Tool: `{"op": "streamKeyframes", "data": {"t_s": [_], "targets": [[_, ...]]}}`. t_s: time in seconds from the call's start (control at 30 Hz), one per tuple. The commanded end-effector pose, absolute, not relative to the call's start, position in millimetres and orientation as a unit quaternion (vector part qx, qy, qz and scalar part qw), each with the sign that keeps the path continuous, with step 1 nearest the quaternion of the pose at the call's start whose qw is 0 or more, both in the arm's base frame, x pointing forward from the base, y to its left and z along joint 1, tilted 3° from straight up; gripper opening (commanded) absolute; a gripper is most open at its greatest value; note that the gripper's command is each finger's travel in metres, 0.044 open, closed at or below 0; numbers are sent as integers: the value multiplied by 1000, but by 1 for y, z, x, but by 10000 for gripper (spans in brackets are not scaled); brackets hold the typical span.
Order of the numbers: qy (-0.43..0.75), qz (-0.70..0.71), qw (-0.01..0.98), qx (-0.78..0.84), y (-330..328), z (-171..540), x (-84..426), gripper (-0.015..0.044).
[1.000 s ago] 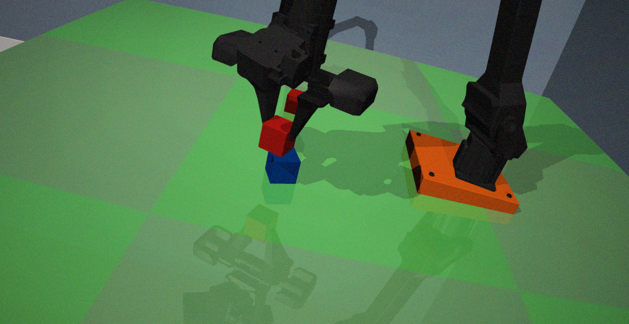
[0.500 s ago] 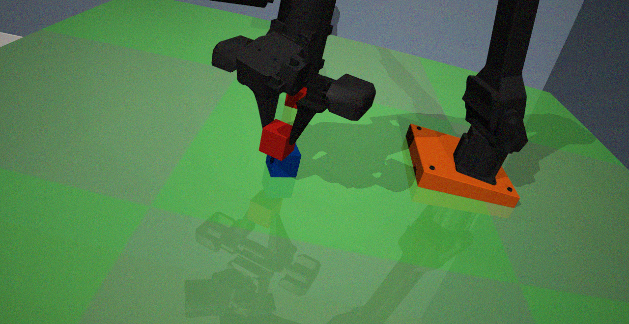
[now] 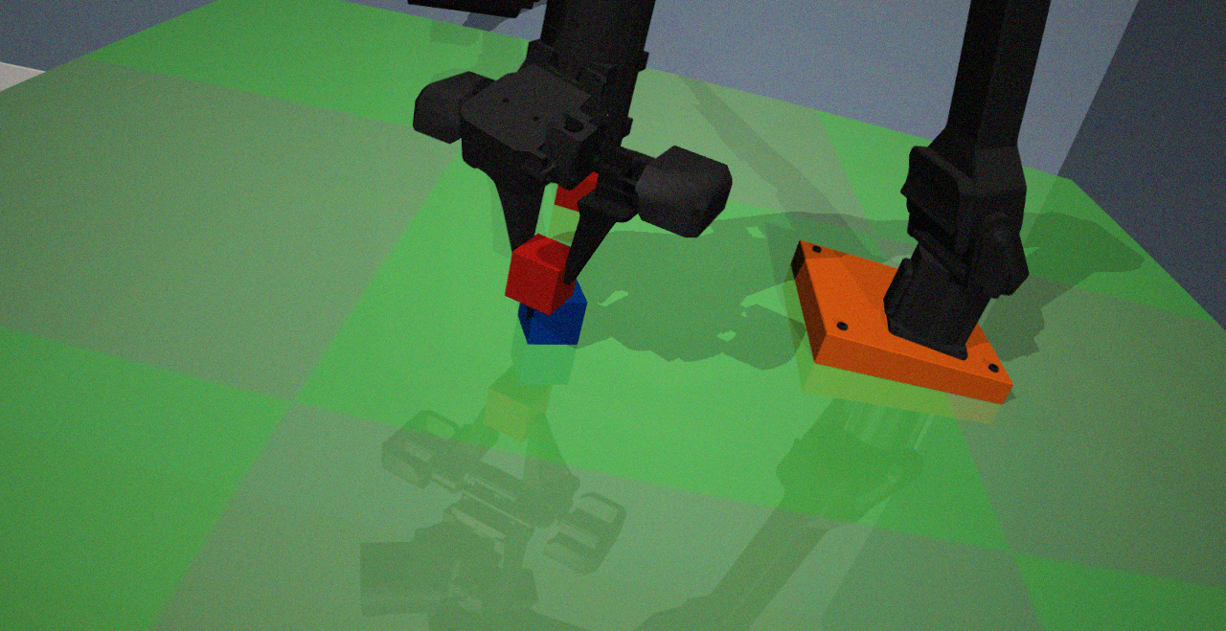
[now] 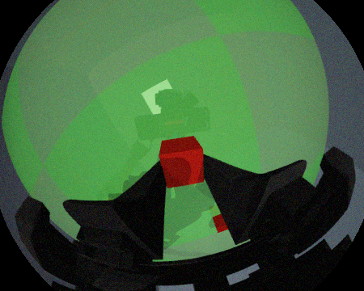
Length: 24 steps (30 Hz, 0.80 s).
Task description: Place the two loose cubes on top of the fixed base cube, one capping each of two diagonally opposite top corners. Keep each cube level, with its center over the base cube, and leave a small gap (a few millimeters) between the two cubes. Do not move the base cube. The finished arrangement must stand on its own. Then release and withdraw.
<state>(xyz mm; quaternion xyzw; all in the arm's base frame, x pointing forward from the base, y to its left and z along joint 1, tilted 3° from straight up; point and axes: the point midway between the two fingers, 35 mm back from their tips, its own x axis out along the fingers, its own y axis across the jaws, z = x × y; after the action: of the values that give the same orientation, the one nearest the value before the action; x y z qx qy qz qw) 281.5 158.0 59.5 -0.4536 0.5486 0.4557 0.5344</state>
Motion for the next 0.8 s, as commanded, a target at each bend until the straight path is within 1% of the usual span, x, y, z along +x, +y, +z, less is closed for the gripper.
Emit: {"op": "streamKeyframes", "data": {"t_s": [0.0,0.13,0.27,0.43,0.77], "targets": [[550,455,535,-451,158,58,281,105],[550,455,535,-451,158,58,281,105],[550,455,535,-451,158,58,281,205],[550,455,535,-451,158,58,281,205],[549,456,534,-453,158,81,282,205]]}}
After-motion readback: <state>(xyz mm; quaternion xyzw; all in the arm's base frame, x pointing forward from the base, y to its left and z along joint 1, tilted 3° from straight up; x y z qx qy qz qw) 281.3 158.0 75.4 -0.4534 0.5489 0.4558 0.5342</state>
